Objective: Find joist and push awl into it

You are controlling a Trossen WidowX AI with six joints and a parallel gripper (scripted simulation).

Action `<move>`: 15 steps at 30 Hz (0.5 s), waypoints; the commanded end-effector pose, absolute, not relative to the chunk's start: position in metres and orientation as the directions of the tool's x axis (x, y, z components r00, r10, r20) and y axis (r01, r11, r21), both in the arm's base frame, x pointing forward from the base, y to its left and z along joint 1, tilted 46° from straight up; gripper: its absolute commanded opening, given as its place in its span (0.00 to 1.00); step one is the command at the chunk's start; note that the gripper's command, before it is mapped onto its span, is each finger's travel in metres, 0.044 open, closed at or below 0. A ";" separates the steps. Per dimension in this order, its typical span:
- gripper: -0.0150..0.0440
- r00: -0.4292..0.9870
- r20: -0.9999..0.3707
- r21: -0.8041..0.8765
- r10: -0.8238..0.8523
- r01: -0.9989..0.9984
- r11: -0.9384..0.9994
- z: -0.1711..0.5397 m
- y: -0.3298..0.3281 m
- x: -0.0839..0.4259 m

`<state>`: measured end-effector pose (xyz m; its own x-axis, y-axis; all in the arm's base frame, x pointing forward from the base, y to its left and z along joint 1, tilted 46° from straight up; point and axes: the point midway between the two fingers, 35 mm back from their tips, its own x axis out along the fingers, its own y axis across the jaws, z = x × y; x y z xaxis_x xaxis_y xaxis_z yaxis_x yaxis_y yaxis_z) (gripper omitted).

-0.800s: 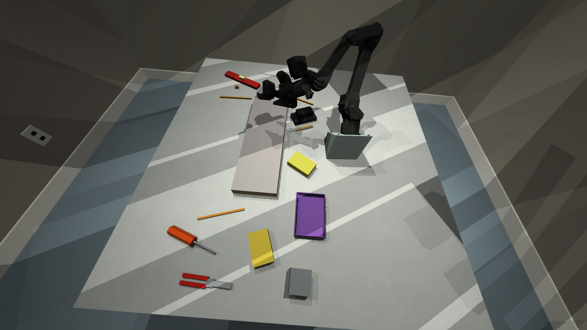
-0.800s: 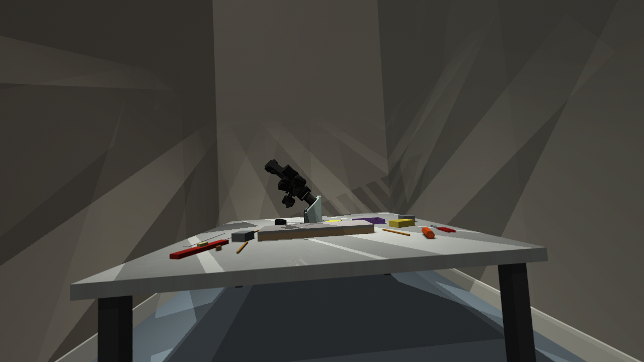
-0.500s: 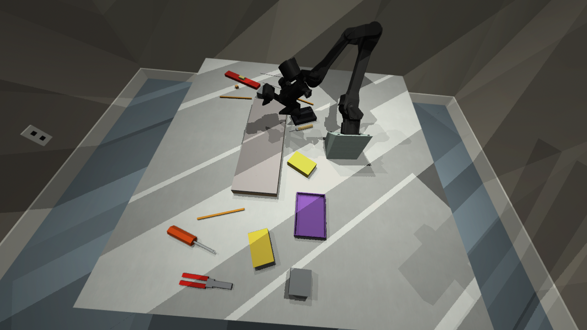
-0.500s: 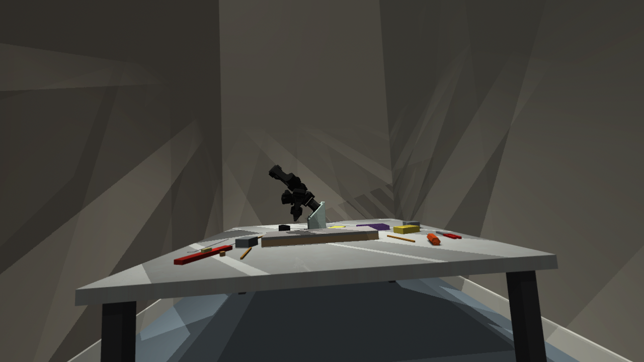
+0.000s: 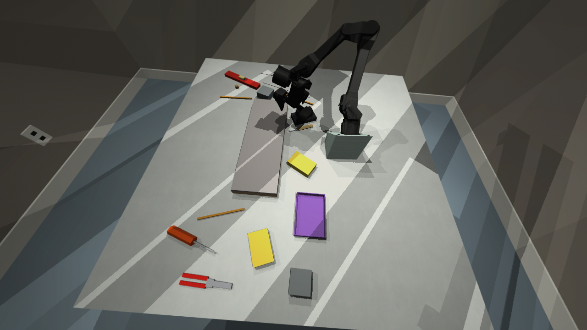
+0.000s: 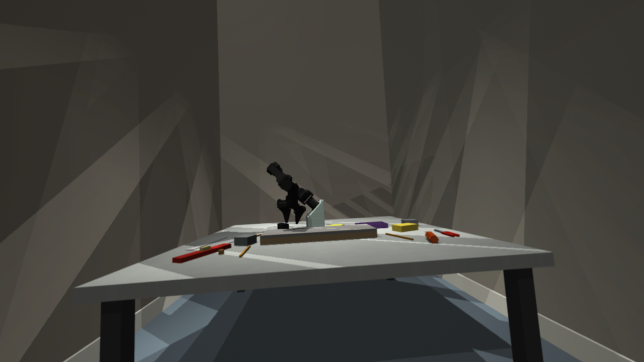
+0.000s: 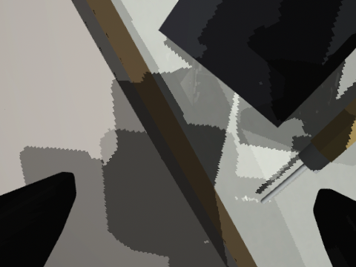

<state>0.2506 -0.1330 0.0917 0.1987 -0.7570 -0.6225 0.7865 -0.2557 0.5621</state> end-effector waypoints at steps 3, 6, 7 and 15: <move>1.00 -0.224 -0.608 0.682 -0.761 0.344 -0.646 0.132 -0.160 0.175; 1.00 -0.227 -0.608 0.683 -0.761 0.341 -0.646 0.132 -0.160 0.174; 1.00 -0.227 -0.608 0.683 -0.761 0.341 -0.646 0.132 -0.160 0.174; 1.00 -0.227 -0.608 0.683 -0.761 0.341 -0.646 0.132 -0.160 0.174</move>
